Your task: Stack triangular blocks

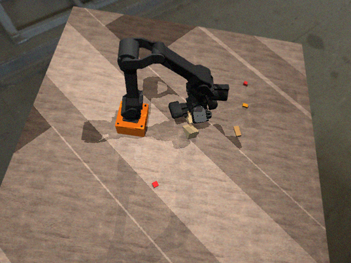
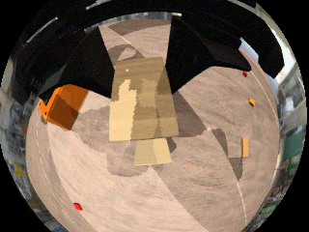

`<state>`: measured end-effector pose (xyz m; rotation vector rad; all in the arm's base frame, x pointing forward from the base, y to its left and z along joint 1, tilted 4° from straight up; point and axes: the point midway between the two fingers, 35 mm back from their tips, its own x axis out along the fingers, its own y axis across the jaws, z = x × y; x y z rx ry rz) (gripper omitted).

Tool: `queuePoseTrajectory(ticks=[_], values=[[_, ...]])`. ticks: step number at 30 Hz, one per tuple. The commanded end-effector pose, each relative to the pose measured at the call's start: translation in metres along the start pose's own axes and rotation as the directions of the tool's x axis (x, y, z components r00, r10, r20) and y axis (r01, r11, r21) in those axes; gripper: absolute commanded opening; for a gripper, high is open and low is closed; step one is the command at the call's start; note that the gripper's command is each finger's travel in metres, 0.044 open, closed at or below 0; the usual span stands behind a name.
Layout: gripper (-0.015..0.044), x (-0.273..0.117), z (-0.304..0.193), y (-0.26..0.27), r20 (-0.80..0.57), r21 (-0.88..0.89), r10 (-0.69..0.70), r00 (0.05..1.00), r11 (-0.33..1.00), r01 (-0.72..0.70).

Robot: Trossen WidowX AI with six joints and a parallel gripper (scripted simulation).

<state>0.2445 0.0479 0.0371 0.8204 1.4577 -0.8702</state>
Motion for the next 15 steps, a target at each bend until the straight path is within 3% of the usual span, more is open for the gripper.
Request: queuePoseTrajectory(ticks=[1, 15], values=[[0.0000, 0.007, 0.004, -0.001, 0.006, -0.004, 0.002, 1.000, 1.000, -0.002], [0.0000, 0.033, 0.010, 0.001, 0.007, -0.009, 0.012, 1.000, 1.000, -0.012]])
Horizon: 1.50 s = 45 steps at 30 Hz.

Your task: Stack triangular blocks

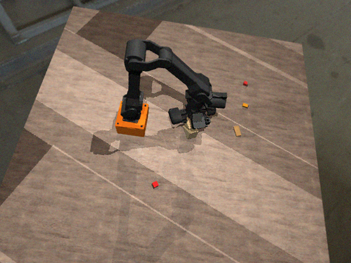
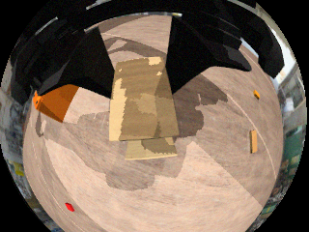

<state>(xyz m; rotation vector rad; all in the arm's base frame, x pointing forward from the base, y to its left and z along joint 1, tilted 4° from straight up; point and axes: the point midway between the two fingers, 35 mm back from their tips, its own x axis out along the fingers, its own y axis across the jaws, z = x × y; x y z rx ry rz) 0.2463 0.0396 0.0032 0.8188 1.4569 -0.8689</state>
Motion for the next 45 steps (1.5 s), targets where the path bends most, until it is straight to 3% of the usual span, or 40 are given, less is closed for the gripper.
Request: queuePoseTrajectory(ticks=[1, 45], values=[[0.0000, 0.000, 0.001, 0.001, 0.006, -0.007, 0.011, 1.000, 1.000, -0.011], [0.0000, 0.012, 0.007, 0.002, 0.010, -0.011, 0.013, 1.000, 1.000, -0.013]])
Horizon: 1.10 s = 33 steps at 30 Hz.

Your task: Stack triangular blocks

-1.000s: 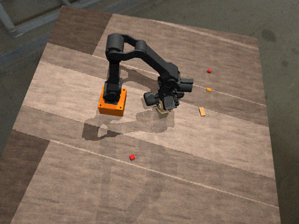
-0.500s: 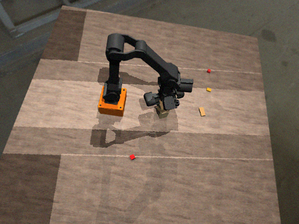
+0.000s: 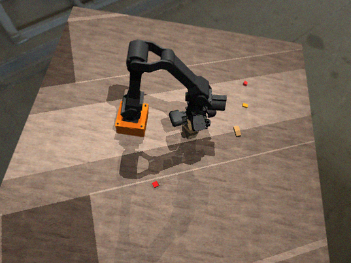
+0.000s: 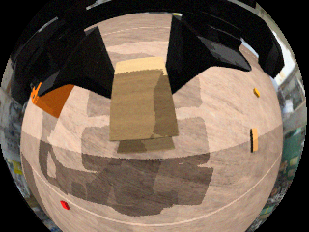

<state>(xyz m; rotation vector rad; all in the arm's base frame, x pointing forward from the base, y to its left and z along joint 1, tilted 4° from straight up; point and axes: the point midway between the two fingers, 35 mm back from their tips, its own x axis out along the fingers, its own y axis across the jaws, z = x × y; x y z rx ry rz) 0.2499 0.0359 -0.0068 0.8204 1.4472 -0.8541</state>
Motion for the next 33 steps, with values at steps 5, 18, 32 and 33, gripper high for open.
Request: queuePoseTrajectory(ticks=[5, 18, 32, 33], values=[[0.0000, 0.0052, 0.0030, 0.0000, 0.005, -0.004, -0.002, 1.000, 1.000, 0.002], [0.0000, 0.0115, 0.0056, -0.0003, 0.005, -0.004, -0.002, 1.000, 1.000, 0.002], [0.0000, 0.0120, 0.0058, -0.0005, 0.007, -0.004, -0.003, 1.000, 1.000, 0.003], [0.0000, 0.0120, 0.0059, -0.0005, 0.007, -0.005, -0.003, 1.000, 1.000, 0.004]])
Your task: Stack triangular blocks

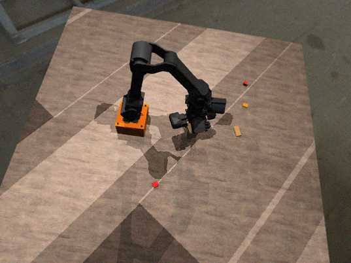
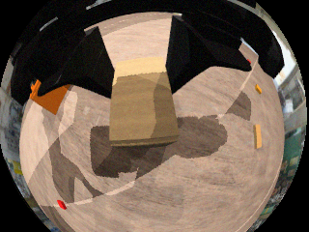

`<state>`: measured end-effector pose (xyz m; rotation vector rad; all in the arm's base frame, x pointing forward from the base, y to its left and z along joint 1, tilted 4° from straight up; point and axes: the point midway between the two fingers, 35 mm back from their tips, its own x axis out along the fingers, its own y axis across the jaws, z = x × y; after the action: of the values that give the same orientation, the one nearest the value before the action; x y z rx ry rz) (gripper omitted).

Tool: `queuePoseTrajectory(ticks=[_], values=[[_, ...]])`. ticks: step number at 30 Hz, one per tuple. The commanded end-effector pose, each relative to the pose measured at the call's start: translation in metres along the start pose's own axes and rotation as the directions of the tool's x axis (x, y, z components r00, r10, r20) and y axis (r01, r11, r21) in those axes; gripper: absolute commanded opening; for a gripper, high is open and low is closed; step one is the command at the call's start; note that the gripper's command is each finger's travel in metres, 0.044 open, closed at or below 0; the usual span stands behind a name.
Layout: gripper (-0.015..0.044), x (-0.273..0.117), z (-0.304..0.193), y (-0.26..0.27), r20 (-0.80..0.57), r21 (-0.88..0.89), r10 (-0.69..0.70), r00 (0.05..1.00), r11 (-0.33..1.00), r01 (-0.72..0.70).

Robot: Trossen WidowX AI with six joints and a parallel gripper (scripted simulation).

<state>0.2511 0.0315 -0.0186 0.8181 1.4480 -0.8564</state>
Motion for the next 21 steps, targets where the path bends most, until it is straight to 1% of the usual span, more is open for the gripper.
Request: queuePoseTrajectory(ticks=[1, 21], values=[[0.0000, 0.0003, 0.0011, 0.0001, 0.006, -0.005, -0.001, 1.000, 1.000, 0.001], [0.0000, 0.0017, 0.0007, -0.0001, 0.001, 0.000, -0.001, 1.000, 1.000, 0.001]])
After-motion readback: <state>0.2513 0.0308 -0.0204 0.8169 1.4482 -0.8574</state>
